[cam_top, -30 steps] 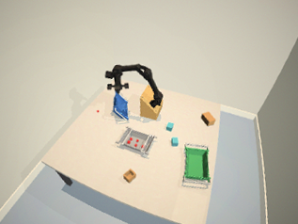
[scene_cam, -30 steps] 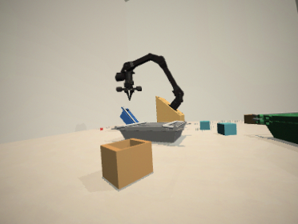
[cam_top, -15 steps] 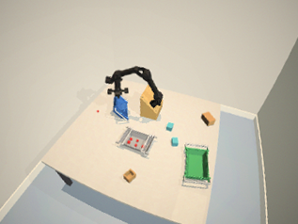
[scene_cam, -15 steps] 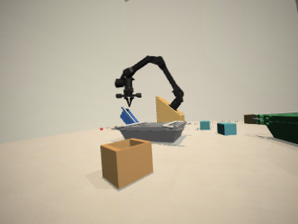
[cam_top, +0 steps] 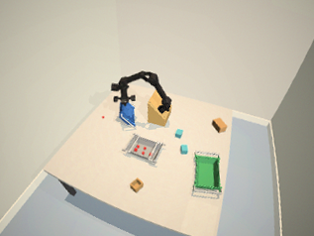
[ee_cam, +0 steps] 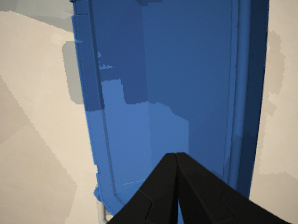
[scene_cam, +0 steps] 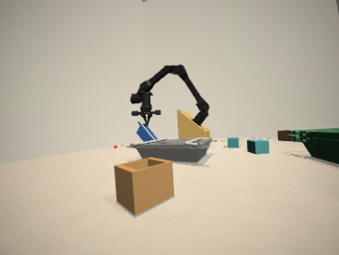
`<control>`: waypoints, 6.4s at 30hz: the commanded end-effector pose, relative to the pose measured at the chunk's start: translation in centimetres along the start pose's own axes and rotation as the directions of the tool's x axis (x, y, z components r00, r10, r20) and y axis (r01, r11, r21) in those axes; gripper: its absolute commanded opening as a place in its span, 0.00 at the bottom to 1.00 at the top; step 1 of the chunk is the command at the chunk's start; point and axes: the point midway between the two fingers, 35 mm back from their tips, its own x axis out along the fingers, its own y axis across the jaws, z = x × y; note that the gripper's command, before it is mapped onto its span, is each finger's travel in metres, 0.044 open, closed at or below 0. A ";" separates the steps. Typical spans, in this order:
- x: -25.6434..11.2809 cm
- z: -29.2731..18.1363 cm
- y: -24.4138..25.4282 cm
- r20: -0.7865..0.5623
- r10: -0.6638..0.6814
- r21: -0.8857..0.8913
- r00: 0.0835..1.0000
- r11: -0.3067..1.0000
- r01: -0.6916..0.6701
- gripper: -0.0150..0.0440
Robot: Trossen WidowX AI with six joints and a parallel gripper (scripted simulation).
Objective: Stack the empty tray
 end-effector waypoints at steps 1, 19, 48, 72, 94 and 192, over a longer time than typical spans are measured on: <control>0.4 0.0 -0.4 0.006 0.010 0.006 1.000 1.000 -0.010 0.25; 0.3 -0.1 -2.8 0.006 0.008 0.005 1.000 1.000 -0.008 0.25; -3.9 -0.2 -3.5 0.010 0.009 0.012 1.000 1.000 -0.009 0.25; -3.9 -0.2 -3.5 0.010 0.009 0.012 1.000 1.000 -0.009 0.25; -6.2 -0.2 -3.7 0.009 0.009 0.012 1.000 1.000 -0.009 0.74; 12.1 0.2 1.8 0.008 0.012 0.006 1.000 1.000 -0.012 0.28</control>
